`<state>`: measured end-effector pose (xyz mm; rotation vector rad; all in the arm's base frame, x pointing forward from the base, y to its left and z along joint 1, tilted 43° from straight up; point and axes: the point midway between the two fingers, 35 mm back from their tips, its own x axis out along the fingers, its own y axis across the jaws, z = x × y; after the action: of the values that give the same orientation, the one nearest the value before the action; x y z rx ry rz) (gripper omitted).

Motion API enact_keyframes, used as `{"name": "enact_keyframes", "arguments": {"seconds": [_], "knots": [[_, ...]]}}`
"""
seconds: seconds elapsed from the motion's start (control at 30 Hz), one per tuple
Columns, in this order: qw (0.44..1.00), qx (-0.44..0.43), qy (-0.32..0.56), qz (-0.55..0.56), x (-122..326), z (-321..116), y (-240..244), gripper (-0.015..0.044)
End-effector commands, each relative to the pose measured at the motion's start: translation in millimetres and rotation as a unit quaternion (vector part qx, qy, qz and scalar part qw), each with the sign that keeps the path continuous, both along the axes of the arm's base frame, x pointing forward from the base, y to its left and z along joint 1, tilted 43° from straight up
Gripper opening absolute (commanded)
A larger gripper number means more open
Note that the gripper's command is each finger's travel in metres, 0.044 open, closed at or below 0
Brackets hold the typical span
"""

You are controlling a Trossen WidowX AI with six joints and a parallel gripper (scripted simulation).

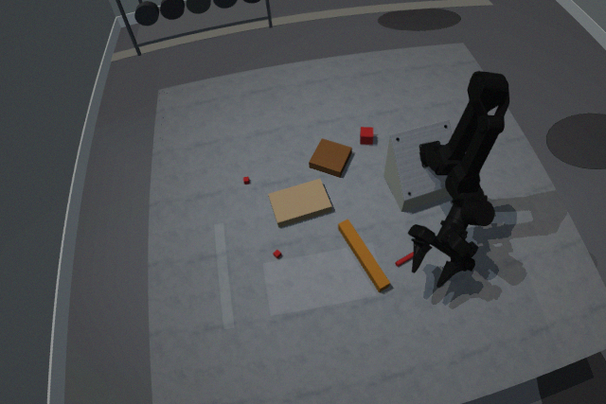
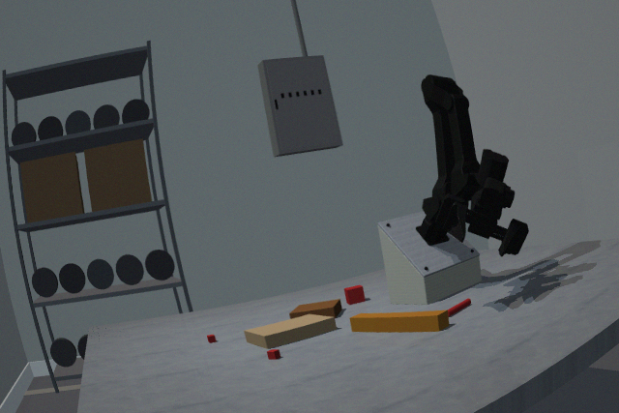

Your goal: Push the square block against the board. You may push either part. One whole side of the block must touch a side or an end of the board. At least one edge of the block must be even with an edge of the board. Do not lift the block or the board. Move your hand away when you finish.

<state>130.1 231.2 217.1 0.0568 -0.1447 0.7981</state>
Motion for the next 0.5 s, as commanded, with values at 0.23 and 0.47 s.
{"name": "enact_keyframes", "arguments": {"seconds": [0.23, 0.47], "knots": [[0.999, -0.023, 0.023, -0.016, 16, -8, 6, 0.0190], [0.995, -0.054, 0.066, -0.044, 43, -22, 11, 0.0006]]}}
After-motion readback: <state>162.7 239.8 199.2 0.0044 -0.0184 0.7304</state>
